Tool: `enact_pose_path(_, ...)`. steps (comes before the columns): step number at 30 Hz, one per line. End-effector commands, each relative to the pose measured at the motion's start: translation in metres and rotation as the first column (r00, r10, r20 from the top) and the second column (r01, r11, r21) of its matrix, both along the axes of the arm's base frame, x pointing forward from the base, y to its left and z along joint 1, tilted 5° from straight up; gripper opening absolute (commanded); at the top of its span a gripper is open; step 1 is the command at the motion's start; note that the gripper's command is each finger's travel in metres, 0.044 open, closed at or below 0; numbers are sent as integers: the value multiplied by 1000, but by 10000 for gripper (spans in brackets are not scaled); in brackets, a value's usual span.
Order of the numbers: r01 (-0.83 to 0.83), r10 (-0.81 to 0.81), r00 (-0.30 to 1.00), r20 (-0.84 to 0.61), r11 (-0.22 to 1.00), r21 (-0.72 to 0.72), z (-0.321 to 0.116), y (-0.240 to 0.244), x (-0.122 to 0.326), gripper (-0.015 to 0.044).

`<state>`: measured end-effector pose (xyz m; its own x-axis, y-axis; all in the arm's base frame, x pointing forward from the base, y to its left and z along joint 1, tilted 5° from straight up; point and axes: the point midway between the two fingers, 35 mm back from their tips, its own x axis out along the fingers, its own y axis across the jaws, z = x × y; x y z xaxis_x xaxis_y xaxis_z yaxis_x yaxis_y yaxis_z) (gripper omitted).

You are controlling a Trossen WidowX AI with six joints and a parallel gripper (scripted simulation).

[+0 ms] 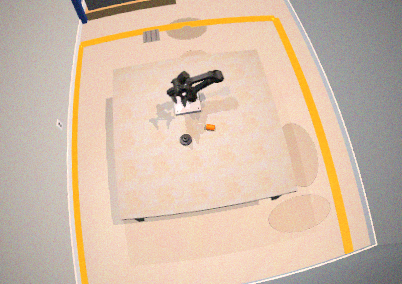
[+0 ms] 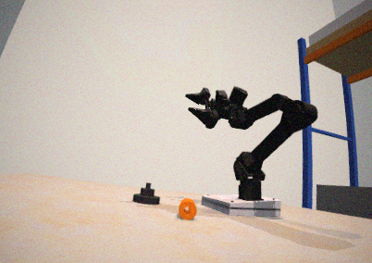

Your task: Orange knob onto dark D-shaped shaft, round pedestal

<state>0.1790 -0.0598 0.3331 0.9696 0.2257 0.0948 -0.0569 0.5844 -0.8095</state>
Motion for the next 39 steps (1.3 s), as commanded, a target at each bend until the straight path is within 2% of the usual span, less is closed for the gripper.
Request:
enact_pose_path(1, -3, 3, 1000, 1, 1000, 8, 1, 0, 1, 426)
enact_pose_path(2, -12, 12, 1000, 5, 999, 32, 2, -1, 4, 440)
enact_pose_path(9, -84, 106, 993, -47, 940, 330, 3, -8, 59, 440)
enact_pose_path(14, -59, 167, 967, -190, 879, 472, -21, 8, 103, 440)
enact_pose_path(19, 8, 233, 888, -396, 854, 520, -60, 43, 138, 440)
enact_pose_path(25, 59, 275, 718, -639, 891, 450, -113, 98, 153, 440)
enact_pose_path(30, 36, 248, 537, -806, 948, 316, -154, 143, 143, 440)
enact_pose_path(35, -76, 138, 336, -932, 990, 119, -192, 184, 116, 440)
enact_pose_path(39, -244, -24, 198, -980, 967, -73, -218, 209, 83, 440)
